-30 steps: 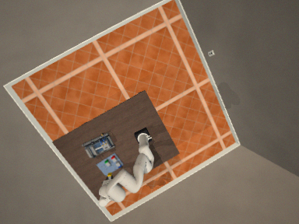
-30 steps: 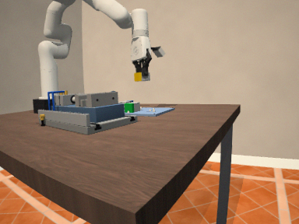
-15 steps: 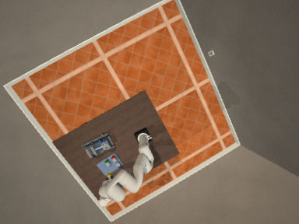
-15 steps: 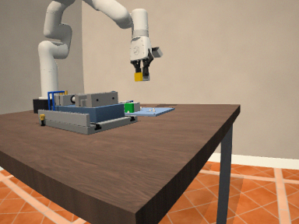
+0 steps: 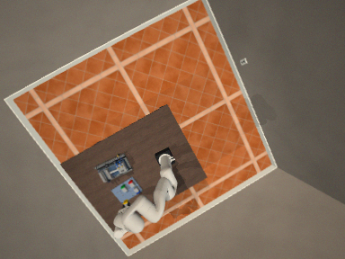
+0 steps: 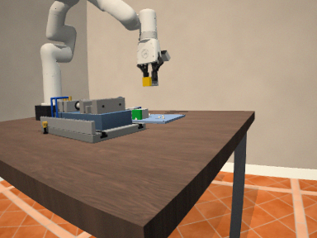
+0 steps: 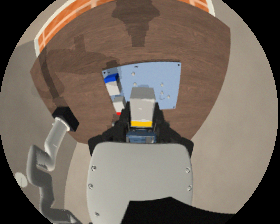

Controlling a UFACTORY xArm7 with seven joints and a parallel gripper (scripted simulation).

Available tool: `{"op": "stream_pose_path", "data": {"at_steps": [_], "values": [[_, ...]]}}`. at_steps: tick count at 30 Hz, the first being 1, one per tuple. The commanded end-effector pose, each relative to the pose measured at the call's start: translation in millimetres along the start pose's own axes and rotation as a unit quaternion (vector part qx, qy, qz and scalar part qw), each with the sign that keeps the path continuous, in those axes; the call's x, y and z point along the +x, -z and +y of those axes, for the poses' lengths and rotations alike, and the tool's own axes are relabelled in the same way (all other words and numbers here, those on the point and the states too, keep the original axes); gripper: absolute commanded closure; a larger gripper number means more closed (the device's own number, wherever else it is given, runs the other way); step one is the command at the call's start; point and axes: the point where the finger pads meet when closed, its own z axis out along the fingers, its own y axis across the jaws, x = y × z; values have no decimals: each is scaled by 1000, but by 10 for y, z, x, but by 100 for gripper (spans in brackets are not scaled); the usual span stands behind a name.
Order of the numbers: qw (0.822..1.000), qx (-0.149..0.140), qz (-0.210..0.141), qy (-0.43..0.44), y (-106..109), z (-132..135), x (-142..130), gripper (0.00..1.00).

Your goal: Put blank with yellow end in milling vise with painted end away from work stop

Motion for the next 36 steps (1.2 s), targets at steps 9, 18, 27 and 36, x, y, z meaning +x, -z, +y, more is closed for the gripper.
{"op": "stream_pose_path", "data": {"at_steps": [9, 18, 27, 36], "values": [[1000, -2, 1, 1, 8, 123, -458, 100], [1000, -2, 1, 1, 2, 174, -685, 100], [1000, -2, 1, 1, -4, 230, -929, 100], [1000, -2, 0, 1, -11, 291, -1205, 100]]}}
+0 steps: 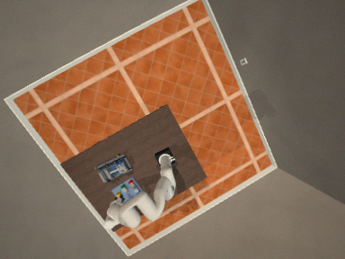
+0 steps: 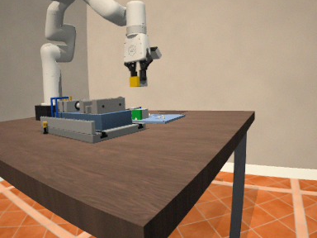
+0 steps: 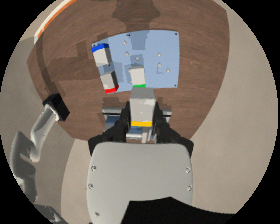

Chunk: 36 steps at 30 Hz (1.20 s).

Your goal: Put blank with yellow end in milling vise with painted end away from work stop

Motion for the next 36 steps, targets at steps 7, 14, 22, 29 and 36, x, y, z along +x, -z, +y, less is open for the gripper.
{"op": "stream_pose_path", "data": {"at_steps": [7, 14, 22, 29, 36], "values": [[1000, -2, 0, -1, 10, 108, -405, 100], [1000, -3, 0, -2, 7, 133, -536, 100], [1000, -3, 0, -1, -1, 211, -877, 100], [1000, -3, 0, -2, -2, 213, -911, 100], [1000, -3, 0, -1, -10, 292, -1252, 100]]}}
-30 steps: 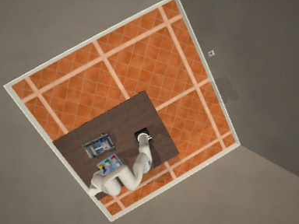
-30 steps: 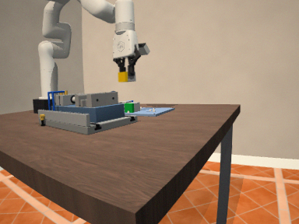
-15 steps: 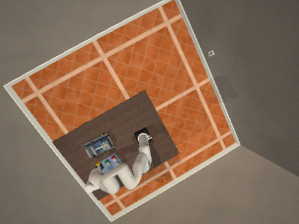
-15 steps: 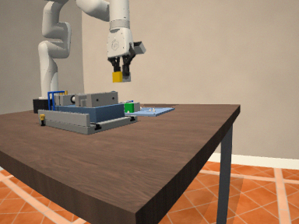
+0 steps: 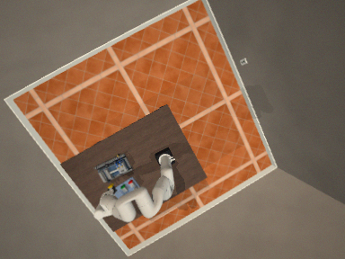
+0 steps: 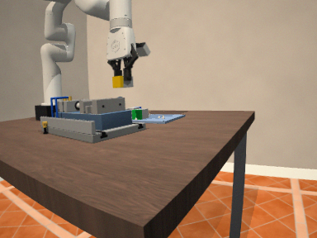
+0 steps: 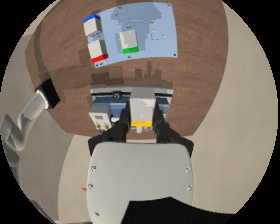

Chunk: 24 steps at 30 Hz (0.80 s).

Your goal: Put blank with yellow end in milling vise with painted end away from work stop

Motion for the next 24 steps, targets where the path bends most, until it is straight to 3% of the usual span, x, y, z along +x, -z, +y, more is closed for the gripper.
{"op": "stream_pose_path", "data": {"at_steps": [1, 9, 19, 24], "values": [[1000, -2, 0, 0, 13, 81, -272, 100], [1000, -2, 0, 0, 12, 92, -321, 100], [1000, -2, 0, 0, -1, 221, -887, 100], [1000, -2, 0, 0, -1, 221, -887, 100]]}}
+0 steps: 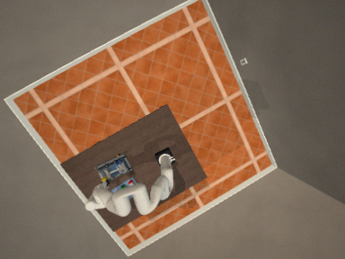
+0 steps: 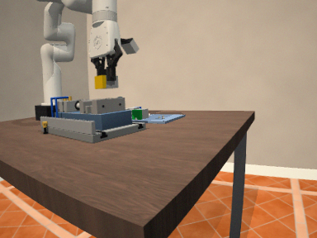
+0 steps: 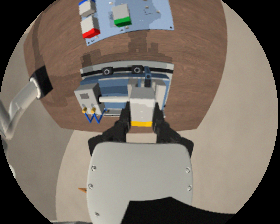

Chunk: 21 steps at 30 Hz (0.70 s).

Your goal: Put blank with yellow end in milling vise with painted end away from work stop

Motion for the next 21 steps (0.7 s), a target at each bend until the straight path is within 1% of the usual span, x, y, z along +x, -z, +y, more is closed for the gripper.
{"op": "stream_pose_path", "data": {"at_steps": [1, 3, 12, 21], "values": [[1000, -2, 1, 3, 19, 44, -40, 100], [1000, -2, 0, 1, 19, 42, -75, 100], [1000, -2, 1, 3, 7, 169, -541, 100], [1000, -2, 0, 2, 8, 153, -511, 100]]}}
